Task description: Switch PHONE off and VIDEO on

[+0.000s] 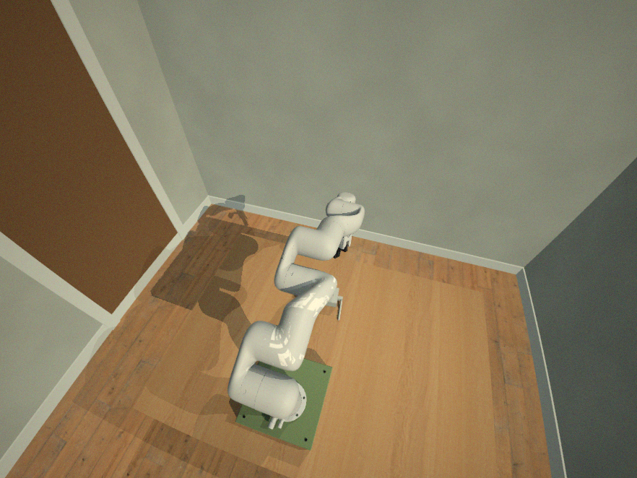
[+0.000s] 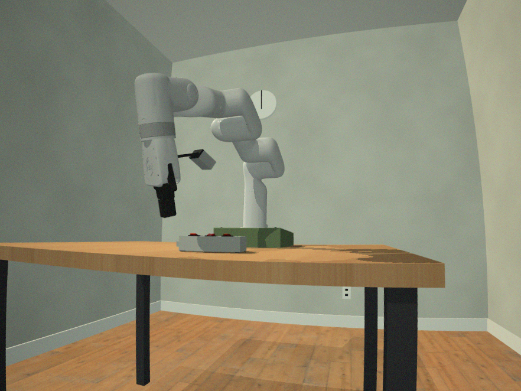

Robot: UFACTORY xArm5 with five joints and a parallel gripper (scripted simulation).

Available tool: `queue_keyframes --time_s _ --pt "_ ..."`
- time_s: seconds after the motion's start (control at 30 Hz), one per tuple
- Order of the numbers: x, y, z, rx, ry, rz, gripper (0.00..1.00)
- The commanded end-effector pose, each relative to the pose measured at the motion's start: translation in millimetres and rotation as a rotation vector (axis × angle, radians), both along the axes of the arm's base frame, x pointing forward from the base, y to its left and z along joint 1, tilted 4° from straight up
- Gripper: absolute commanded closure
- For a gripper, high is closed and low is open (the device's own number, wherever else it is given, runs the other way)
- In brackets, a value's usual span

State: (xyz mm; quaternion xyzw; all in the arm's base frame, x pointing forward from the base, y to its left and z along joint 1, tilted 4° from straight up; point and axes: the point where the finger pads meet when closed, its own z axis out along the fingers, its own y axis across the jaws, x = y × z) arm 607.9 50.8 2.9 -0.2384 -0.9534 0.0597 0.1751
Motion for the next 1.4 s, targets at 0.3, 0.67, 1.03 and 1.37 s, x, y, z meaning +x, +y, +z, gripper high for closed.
queue_keyframes --time_s 0.3,0.67,1.03,1.37 --pt "1.4 0.1 2.3 0.002 -0.013 0.001 1.0" --pt "-12.4 -0.1 -6.2 0.012 0.001 0.033 1.0" --pt "-27.9 -0.6 -13.5 0.022 0.014 0.062 1.0" --pt "-27.9 -0.6 -13.5 0.022 0.014 0.062 1.0"
